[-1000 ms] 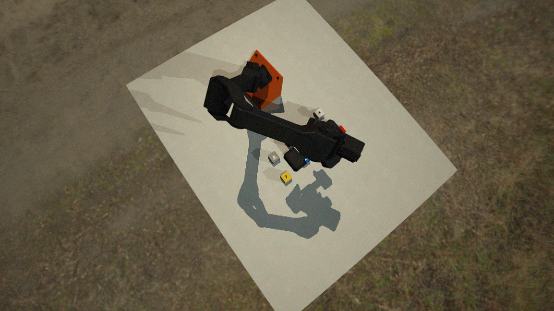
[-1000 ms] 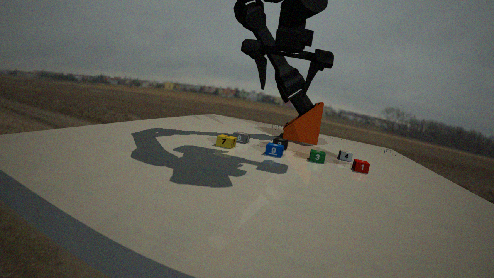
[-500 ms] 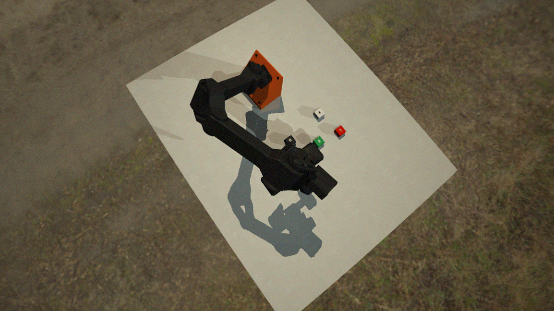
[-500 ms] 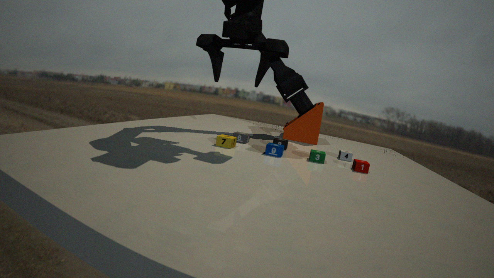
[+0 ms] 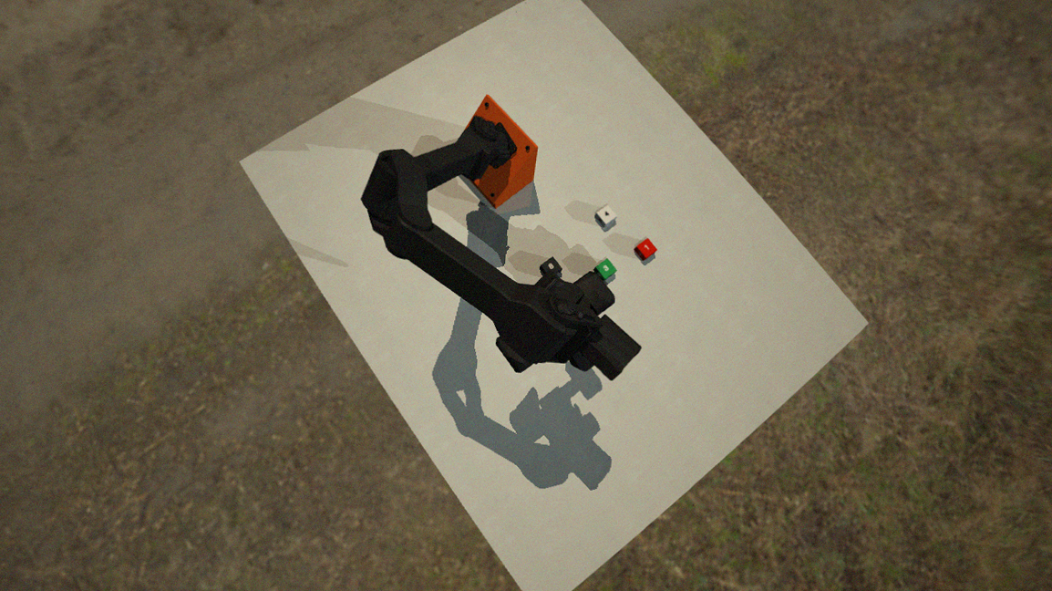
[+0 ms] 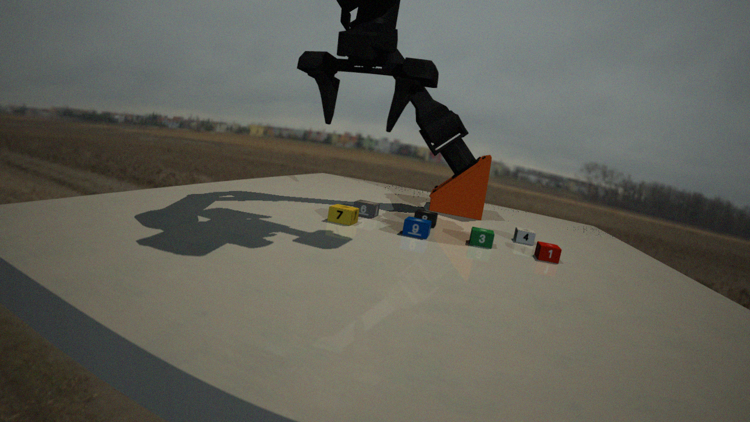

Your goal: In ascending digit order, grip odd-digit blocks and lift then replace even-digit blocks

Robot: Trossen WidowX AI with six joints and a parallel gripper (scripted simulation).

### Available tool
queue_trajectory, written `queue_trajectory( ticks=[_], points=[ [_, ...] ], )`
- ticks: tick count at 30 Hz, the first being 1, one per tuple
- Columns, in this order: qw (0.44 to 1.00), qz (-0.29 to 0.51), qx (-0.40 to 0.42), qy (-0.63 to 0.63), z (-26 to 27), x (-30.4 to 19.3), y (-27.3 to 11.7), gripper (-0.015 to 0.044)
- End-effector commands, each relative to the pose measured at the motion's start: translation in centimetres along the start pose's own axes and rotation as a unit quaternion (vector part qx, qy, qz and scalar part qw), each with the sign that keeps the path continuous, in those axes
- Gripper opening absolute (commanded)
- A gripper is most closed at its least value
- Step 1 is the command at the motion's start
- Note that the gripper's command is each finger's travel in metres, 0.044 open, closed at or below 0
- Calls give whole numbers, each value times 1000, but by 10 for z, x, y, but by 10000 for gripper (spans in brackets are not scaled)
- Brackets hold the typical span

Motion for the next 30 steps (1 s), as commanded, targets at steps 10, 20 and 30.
queue_trajectory(
  ticks=[10,20,30],
  points=[
    [1000,3,27,3,177,22,-5,400],
    [1000,1,6,-1,278,0,-1,400],
    [1000,1,5,-1,279,1,70,400]
  ],
)
Point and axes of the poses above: the point midway between the two fingers, 35 mm back from their tips, its own y axis out along the fingers, its own z axis across the jaws, x = y × z, the point moved 8 cm from there along -y, back along the fingers, and after that the axes turned 3 degrees about -y, right-handed, at the moved point
